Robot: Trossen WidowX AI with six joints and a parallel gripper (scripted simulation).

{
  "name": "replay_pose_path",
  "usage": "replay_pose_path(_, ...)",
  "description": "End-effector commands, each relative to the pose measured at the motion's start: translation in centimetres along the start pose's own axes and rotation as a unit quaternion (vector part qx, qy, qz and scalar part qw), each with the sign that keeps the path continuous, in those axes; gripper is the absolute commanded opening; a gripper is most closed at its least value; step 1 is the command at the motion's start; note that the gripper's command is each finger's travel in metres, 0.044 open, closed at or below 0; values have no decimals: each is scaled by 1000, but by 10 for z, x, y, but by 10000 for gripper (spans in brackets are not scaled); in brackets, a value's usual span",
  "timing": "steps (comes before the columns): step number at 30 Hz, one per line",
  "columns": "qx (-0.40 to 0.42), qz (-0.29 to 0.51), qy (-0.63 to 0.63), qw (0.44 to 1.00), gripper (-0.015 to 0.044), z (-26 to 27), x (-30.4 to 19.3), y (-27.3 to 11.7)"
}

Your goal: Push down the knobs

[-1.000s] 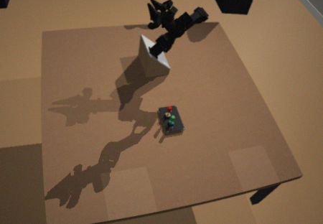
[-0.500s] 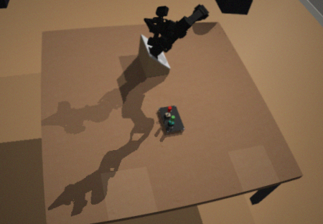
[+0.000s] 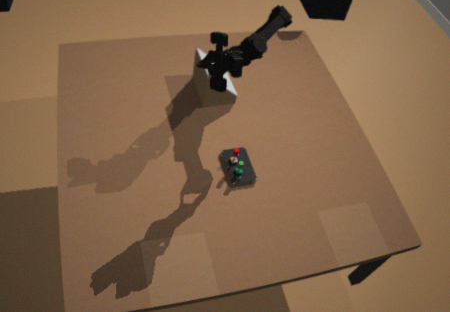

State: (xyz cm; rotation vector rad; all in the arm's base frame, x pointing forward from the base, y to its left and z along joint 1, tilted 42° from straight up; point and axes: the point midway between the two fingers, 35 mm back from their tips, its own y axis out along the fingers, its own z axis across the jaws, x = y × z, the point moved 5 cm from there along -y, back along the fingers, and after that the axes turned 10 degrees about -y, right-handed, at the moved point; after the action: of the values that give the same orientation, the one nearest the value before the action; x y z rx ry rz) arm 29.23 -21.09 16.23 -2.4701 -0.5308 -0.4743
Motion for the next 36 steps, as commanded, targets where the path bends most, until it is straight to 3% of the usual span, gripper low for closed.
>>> replay_pose_path(1, 56, -10, -16, 998, 0, 17, 11, 4)
replay_pose_path(18, 332, -21, -76, 940, 0, 105, 45, 3)
replay_pose_path(36, 597, 32, -89, 797, 0, 182, 63, -37)
